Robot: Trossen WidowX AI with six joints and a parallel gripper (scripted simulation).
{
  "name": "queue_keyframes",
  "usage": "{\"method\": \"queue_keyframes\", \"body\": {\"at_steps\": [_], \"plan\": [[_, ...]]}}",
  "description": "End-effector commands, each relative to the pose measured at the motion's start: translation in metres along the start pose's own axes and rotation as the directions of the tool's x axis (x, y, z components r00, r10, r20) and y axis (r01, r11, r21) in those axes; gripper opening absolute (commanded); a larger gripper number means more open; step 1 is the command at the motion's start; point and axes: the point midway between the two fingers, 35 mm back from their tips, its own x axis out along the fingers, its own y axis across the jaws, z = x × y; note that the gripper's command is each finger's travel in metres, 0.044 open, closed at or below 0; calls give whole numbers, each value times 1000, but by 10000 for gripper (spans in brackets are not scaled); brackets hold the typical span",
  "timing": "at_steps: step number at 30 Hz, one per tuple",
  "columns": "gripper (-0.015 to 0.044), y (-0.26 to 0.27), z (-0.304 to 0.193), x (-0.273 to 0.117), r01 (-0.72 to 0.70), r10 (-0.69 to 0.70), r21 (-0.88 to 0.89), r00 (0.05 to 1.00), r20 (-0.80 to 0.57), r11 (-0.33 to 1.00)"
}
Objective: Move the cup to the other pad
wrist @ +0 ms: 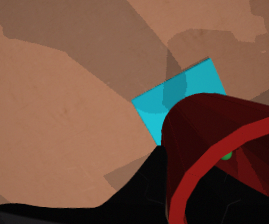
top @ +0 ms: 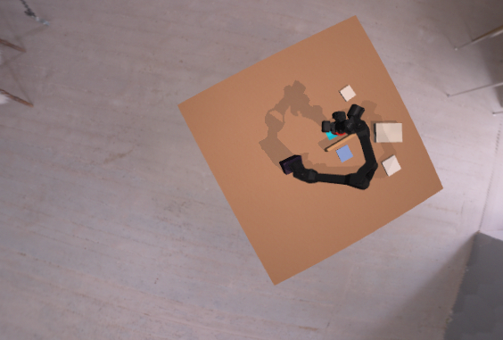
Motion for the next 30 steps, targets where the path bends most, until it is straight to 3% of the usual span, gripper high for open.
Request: {"method": "queue_keyframes", "body": {"at_steps": [1,17,30], "plan": [[0,2,-2,10,-3,2,-11,1000,-10,1000],[0,3,-4,36,-2,2,-11,1000,-12,1000],[0,2,-2,35,-1,1,-1,1000,-6,1000]]}}
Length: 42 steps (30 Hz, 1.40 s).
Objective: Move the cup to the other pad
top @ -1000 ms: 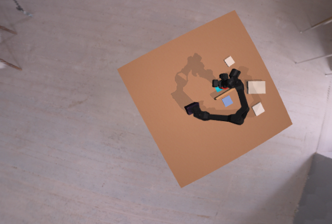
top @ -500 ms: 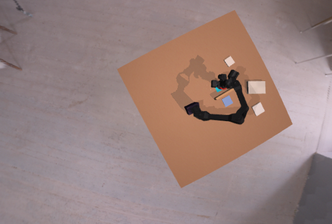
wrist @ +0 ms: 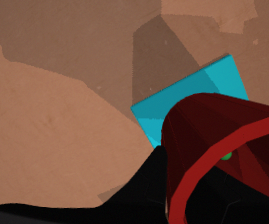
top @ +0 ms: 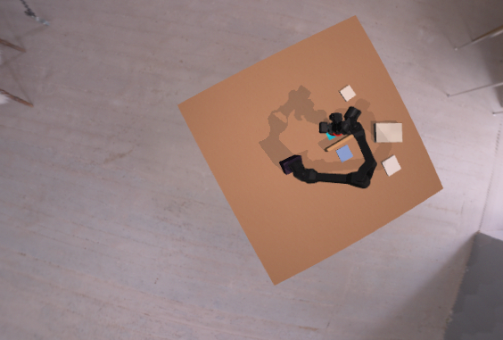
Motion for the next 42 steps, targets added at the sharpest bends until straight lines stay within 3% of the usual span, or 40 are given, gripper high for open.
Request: {"method": "queue_keyframes", "body": {"at_steps": [1,4,9,42], "plan": [[0,0,0,0,1,-1,1,1000,1,1000],[0,0,0,0,1,-1,1,1000,1,1000],[128,0,0,0,1,-1,1,1000,1,1000],[128,1,1,-46,-1,1,-8,1000,-2,1000]]}}
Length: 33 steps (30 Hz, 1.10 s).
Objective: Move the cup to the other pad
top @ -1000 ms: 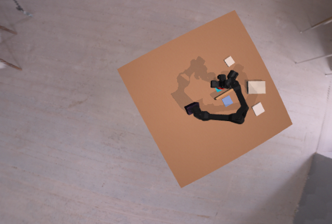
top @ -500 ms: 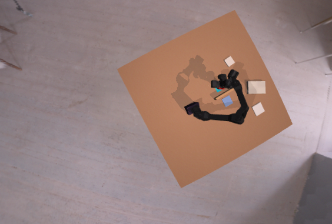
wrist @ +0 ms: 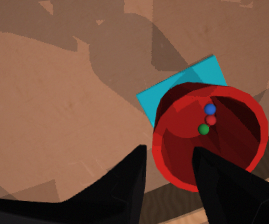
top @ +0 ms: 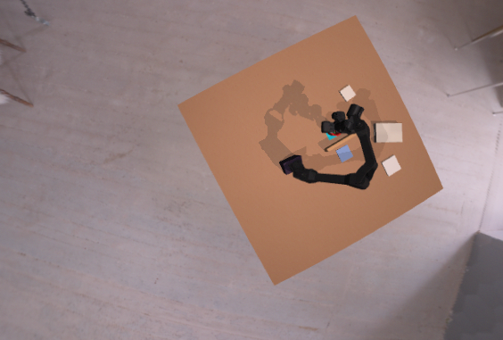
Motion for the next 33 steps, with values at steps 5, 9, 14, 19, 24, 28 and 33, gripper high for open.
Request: {"method": "queue_keyframes", "body": {"at_steps": [5,9,14,19,24,28,33], "plan": [[154,1,0,-7,1,-1,-1,1000,0,1000],[259,1,0,-7,1,-1,-1,1000,0,1000],[390,1,0,-9,1,-1,-1,1000,1,1000],[440,0,1,-26,0,0,1,1000,3,1000],[440,1,1,-49,-1,1,4,1000,5,1000],[440,1,0,-66,-2,2,7,1000,6,1000],[440,2,1,-72,-2,2,8,1000,6,1000]]}}
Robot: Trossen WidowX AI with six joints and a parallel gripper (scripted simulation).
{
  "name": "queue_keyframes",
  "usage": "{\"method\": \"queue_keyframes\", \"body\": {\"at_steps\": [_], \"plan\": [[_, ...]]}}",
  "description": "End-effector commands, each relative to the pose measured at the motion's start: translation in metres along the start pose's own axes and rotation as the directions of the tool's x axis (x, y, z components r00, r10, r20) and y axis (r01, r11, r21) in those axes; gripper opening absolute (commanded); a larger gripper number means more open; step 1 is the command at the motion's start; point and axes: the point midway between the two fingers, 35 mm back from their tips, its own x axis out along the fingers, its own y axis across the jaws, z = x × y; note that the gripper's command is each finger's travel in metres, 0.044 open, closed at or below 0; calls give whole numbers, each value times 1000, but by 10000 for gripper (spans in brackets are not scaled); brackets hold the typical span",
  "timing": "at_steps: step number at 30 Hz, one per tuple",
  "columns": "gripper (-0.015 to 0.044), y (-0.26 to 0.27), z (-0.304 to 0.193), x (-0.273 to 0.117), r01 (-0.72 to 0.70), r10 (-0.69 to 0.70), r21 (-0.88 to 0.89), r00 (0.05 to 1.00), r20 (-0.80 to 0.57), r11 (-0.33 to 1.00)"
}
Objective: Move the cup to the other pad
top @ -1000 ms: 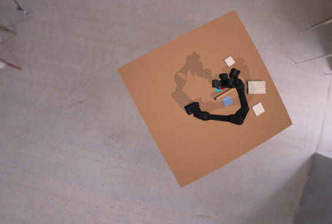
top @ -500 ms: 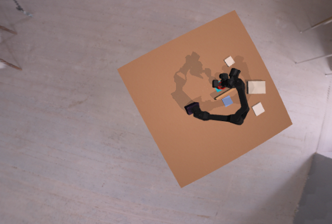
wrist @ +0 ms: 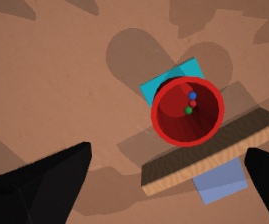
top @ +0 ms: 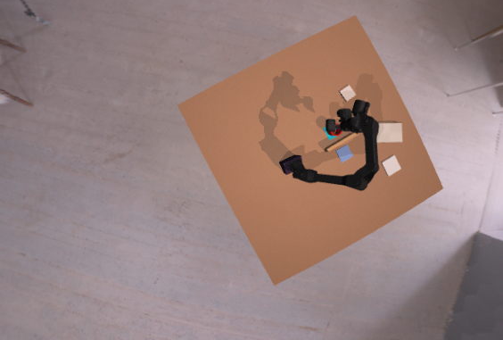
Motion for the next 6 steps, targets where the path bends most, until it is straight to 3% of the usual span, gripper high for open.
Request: {"method": "queue_keyframes", "body": {"at_steps": [1,6], "plan": [[440,0,0,0,0,0,0,1000,0,1000],[440,0,0,0,0,0,0,1000,0,1000]]}}
